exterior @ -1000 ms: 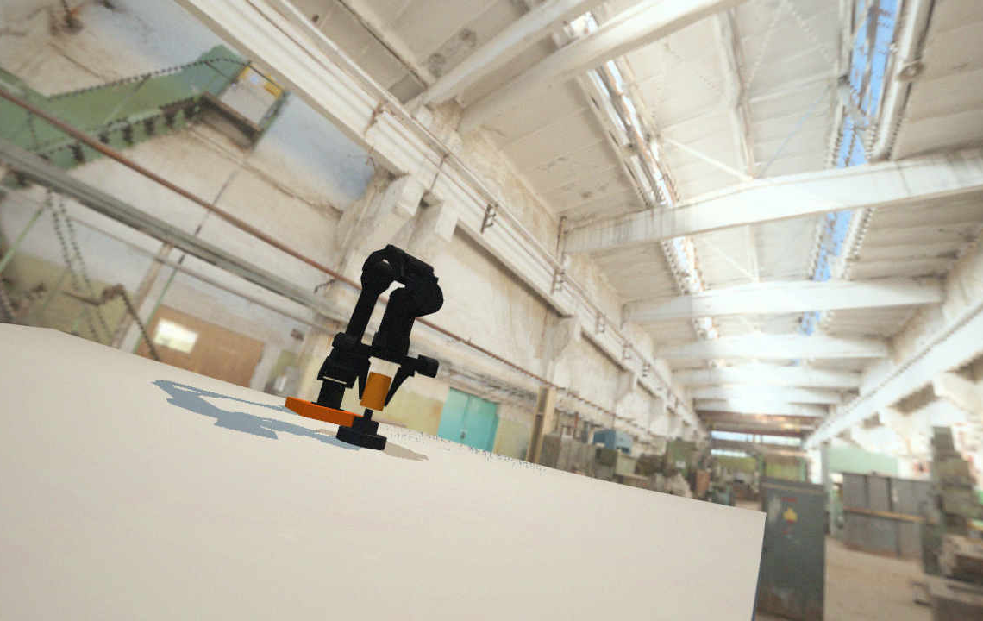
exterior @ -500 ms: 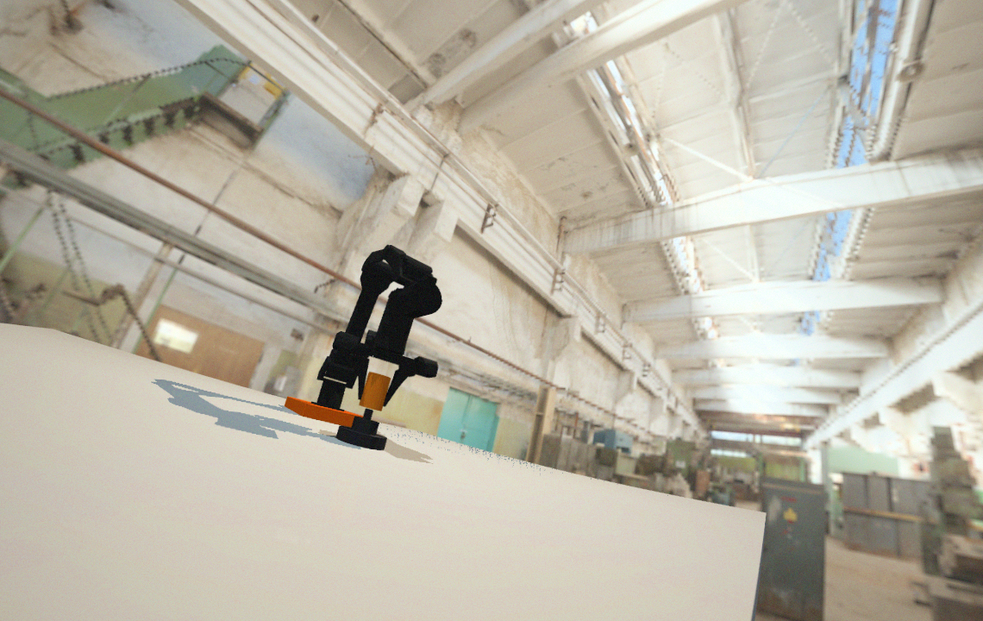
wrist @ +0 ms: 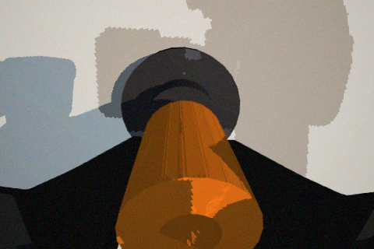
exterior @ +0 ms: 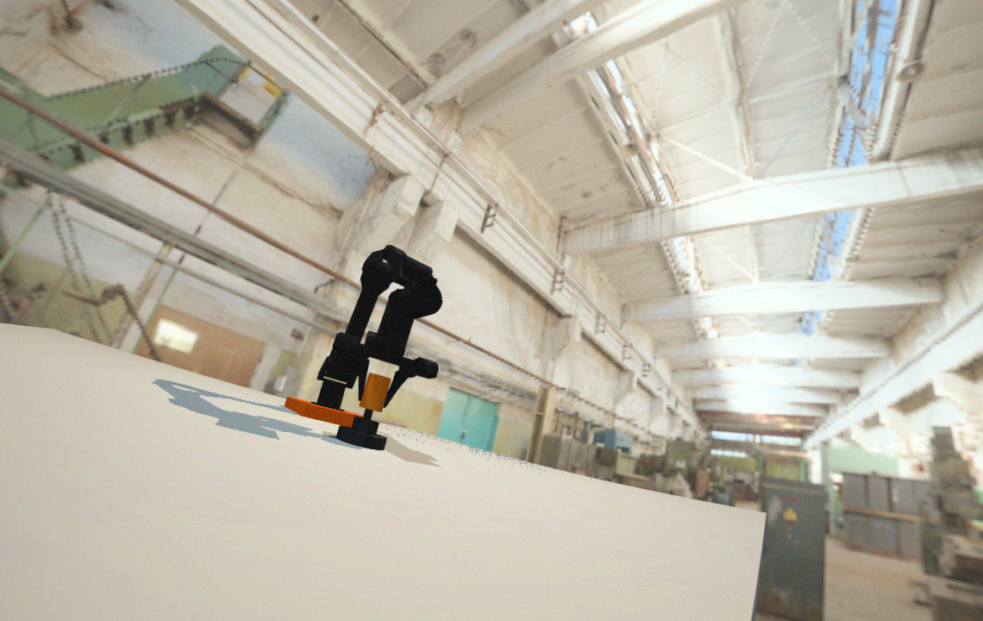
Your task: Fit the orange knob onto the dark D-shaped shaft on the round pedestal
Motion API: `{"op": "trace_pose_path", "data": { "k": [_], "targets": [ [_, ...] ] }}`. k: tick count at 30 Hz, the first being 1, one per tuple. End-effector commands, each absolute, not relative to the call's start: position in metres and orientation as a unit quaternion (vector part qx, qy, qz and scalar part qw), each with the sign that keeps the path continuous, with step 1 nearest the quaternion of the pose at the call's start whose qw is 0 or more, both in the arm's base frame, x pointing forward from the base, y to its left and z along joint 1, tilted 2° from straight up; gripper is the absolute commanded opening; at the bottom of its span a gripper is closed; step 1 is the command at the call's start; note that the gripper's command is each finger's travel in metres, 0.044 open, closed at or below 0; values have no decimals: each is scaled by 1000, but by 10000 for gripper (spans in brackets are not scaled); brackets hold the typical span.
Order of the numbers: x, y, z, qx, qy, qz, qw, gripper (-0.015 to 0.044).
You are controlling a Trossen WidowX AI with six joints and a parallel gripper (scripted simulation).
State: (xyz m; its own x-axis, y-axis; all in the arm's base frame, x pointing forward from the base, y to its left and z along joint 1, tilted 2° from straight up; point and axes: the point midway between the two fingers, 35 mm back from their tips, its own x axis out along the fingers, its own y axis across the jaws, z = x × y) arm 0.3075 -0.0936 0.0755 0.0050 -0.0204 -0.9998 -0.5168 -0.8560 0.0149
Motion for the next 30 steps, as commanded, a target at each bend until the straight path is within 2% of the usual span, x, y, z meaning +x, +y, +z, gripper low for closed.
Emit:
{"op": "trace_pose_path", "data": {
  "k": [1,21,25,30],
  "targets": [
    [306,-94,75,-685,196,678,181,0],
    [305,-93,80,-682,205,675,190,0],
    [306,-93,80,-666,257,657,243,0],
    [308,-94,78,-615,365,604,353,0]
  ]
}}
